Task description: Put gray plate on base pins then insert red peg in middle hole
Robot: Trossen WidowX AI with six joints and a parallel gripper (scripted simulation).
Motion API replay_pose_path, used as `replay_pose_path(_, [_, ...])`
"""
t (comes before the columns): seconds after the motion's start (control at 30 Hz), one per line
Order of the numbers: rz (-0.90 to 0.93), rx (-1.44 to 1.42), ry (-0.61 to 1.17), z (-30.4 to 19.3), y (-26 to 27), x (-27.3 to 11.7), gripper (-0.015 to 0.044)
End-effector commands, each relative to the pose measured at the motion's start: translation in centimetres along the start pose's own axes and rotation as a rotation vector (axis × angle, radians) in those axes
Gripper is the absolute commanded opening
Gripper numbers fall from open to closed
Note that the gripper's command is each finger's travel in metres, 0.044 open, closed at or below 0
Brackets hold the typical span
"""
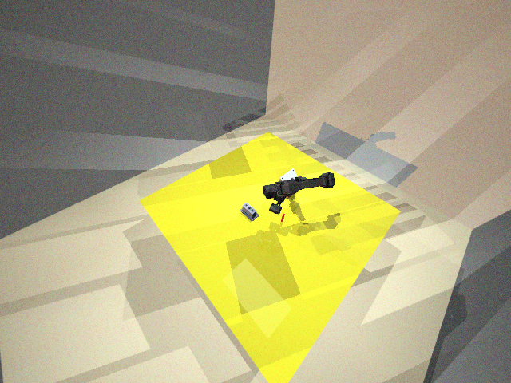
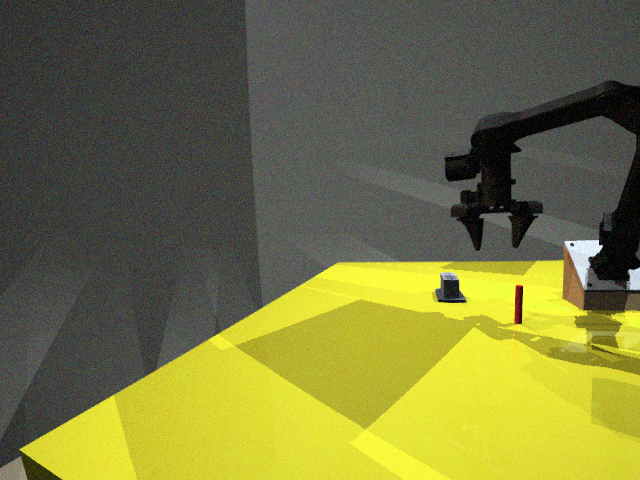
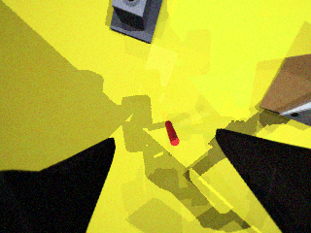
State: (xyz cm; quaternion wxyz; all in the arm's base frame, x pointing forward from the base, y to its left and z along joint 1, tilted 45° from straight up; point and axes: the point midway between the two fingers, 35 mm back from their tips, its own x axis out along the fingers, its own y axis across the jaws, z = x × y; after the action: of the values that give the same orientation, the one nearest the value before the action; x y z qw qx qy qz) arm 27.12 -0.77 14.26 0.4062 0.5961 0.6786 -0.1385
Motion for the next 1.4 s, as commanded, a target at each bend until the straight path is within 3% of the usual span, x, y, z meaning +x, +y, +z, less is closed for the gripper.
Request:
replay_pose_path(0.0, [-0.001,-0.095,0.012,-3.8,-2.0,0.8,0.0440])
replay_pose_path(0.2, [-0.001,-0.100,0.012,-4.4,-1.7,1.0,0.0440])
replay_pose_path(0.33, [0.000,-0.100,0.012,-4.4,-1.7,3.9,0.0440])
replay_pose_path(0.6, [0.000,-0.100,0.013,-4.4,-1.9,5.5,0.0440])
replay_pose_path(1.37, [0.000,-0.101,0.011,-4.4,-1.8,8.8,0.0440])
